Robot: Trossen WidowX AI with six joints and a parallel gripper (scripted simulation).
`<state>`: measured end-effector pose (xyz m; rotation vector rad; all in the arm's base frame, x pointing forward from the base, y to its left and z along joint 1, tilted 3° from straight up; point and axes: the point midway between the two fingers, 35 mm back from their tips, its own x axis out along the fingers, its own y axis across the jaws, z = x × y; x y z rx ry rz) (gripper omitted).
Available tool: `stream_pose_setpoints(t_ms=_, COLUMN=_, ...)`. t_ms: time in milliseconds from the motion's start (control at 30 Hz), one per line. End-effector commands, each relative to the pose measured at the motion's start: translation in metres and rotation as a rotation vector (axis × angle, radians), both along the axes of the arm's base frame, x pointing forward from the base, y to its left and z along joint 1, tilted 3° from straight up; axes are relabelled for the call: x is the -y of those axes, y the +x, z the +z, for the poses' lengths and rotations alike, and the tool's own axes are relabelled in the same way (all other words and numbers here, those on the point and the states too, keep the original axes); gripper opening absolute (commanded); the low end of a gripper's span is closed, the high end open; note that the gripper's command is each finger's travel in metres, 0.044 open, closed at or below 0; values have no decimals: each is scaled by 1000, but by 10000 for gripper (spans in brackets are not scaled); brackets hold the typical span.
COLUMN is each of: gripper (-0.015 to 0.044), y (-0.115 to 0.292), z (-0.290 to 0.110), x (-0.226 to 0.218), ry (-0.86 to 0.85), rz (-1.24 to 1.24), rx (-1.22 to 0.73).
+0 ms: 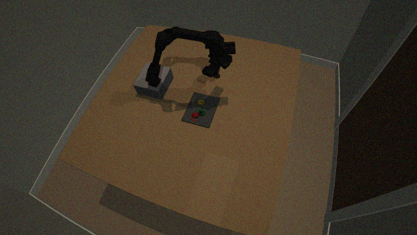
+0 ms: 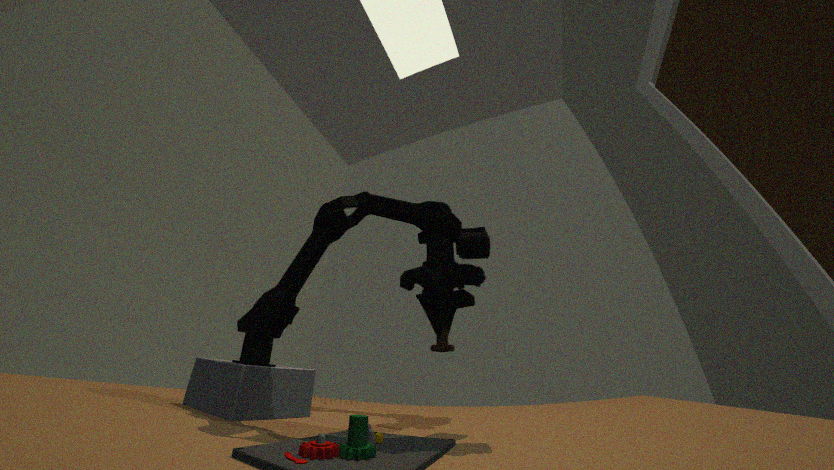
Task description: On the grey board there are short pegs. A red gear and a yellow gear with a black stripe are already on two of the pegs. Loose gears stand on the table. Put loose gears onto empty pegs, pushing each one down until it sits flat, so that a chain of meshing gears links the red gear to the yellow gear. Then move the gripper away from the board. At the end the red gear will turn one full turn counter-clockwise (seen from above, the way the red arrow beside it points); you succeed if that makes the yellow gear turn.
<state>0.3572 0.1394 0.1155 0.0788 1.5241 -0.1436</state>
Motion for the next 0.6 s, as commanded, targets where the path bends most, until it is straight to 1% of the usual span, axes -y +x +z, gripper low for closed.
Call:
stream_pose_setpoints(t_ms=0, gripper=0, y=2, z=3, x=5, ry=2, rz=-5, rx=9)
stream_pose_setpoints(t_ms=567, gripper=0, y=4, z=-17, x=44, ry=0, rz=-5, rx=9)
